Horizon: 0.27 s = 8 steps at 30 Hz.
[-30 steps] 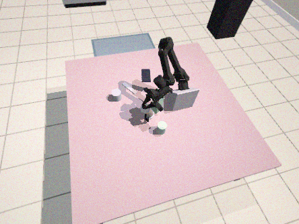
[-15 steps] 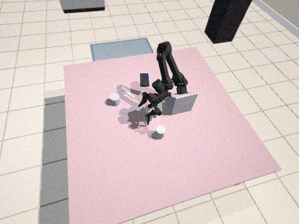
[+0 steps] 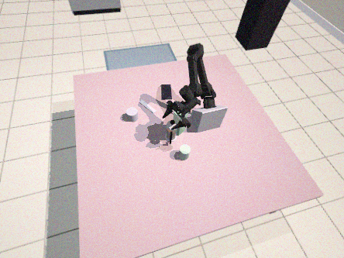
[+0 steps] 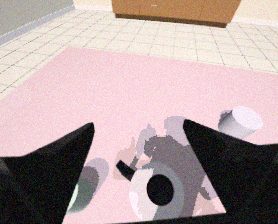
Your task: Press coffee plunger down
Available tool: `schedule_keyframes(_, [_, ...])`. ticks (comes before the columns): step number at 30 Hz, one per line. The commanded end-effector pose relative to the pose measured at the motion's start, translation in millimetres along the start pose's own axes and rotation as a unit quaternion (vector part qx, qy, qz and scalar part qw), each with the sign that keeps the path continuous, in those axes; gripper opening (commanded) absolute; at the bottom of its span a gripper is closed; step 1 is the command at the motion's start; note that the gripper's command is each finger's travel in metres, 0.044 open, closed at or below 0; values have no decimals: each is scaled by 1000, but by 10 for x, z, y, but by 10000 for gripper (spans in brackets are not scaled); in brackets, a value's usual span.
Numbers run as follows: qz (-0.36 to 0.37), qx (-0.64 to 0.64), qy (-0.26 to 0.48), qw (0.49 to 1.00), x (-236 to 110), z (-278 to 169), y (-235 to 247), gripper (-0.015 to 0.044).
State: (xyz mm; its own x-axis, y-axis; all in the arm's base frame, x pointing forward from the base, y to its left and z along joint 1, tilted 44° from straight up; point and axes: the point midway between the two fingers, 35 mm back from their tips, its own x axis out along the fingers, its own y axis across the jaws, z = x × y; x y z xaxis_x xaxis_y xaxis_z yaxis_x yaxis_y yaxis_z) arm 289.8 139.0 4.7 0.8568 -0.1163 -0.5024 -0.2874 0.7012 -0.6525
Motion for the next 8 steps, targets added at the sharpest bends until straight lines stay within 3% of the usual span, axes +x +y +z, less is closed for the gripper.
schedule_keyframes(1, [-12, 3, 11, 1000, -344, 108, -78, 440])
schedule_keyframes(4, [-21, -2, 15, 1000, -566, 116, -150, 440])
schedule_keyframes(8, [-21, -2, 15, 1000, -583, 117, -158, 440])
